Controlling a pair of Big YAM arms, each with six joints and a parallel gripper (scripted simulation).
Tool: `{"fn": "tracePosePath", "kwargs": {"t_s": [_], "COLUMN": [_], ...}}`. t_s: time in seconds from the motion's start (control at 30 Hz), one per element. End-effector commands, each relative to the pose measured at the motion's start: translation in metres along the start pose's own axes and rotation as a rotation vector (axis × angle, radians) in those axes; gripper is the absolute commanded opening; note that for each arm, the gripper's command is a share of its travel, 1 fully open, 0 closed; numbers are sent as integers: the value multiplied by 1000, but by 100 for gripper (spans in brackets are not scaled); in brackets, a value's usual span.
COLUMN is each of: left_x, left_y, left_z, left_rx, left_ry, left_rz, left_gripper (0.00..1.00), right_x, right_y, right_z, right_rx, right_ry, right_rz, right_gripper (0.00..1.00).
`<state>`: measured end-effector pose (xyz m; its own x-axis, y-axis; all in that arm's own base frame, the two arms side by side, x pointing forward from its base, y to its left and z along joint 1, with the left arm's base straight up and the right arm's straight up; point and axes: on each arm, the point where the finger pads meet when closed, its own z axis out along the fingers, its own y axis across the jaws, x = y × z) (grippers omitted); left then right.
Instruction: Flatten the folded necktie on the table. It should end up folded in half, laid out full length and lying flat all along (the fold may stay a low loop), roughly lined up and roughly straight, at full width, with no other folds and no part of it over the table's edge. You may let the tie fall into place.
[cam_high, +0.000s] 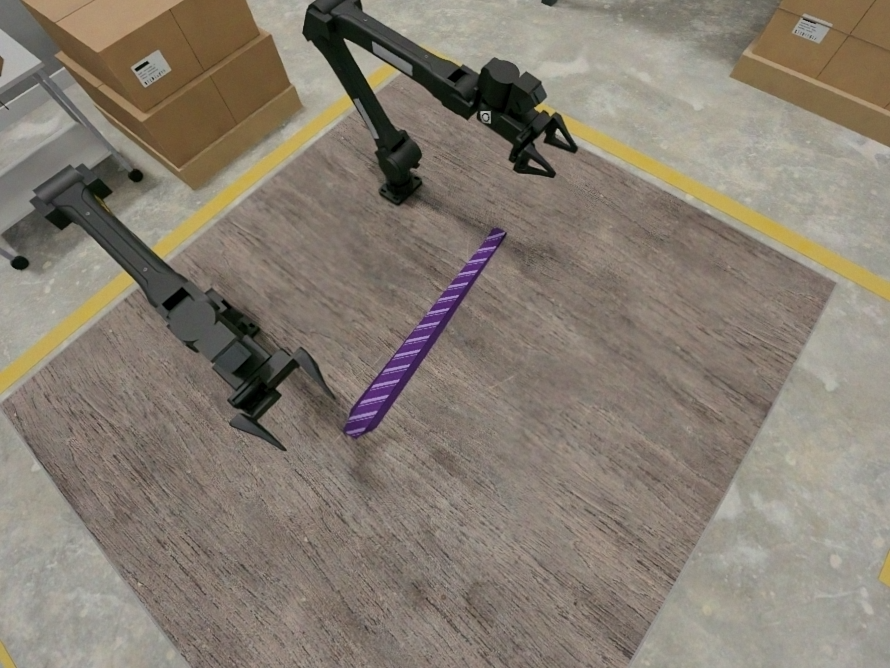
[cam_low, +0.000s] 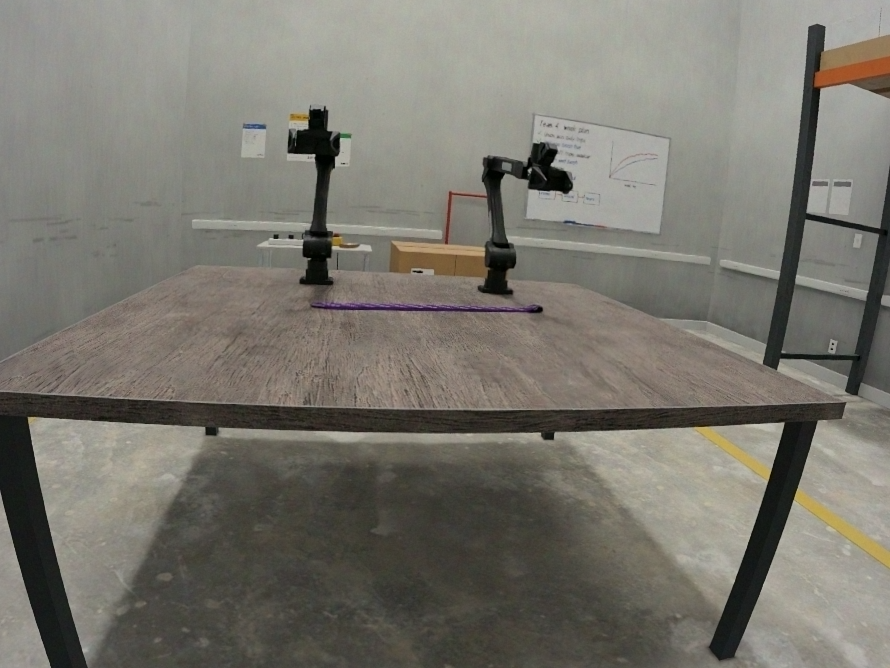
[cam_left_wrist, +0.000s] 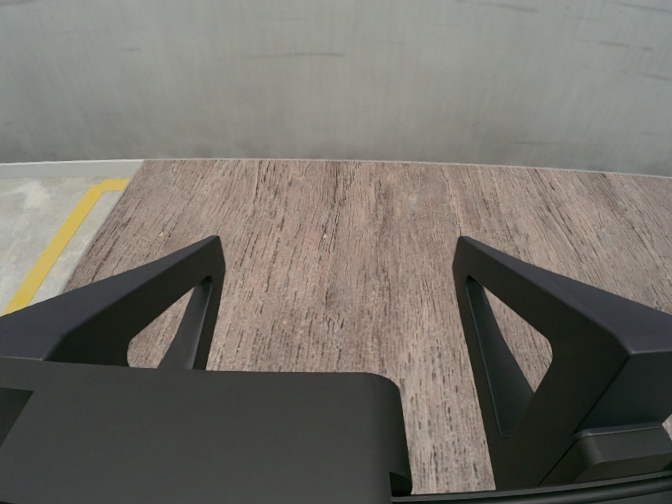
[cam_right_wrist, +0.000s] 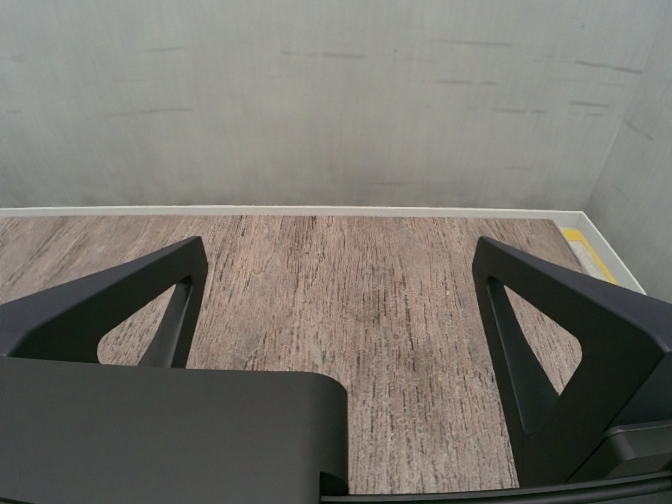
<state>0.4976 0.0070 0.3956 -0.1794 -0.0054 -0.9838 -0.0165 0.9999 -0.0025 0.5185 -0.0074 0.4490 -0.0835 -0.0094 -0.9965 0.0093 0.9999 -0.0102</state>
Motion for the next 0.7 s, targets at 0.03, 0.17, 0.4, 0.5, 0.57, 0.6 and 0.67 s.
{"fn": "tracePosePath", "kwargs": {"t_s": [0.03,0.17,0.4,0.5,0.57,0.6,0.67], "left_x": [-64,-68,-78,-80,-82,-84,-86], "left_y": [-6,-6,-7,-7,-7,-8,-8], "left_z": [3,4,6,7,7,7,8], "left_rx": [10,11,13,14,14,14,15], "left_ry": [-115,-121,-141,-145,-148,-151,-154], "left_rz": [3,3,4,4,5,5,5], "left_gripper": [87,88,93,94,95,96,98], "right_x": [-32,-32,-32,-32,-32,-32,-32], "right_y": [7,7,7,7,7,7,7], "right_z": [-1,-1,-1,-1,-1,-1,-1], "right_rx": [-11,-11,-11,-11,-11,-11,-11], "right_ry": [-63,-63,-63,-63,-63,-63,-63], "right_rz": [11,11,11,11,11,11,11], "right_gripper": [100,100,100,100,100,100,100]}}
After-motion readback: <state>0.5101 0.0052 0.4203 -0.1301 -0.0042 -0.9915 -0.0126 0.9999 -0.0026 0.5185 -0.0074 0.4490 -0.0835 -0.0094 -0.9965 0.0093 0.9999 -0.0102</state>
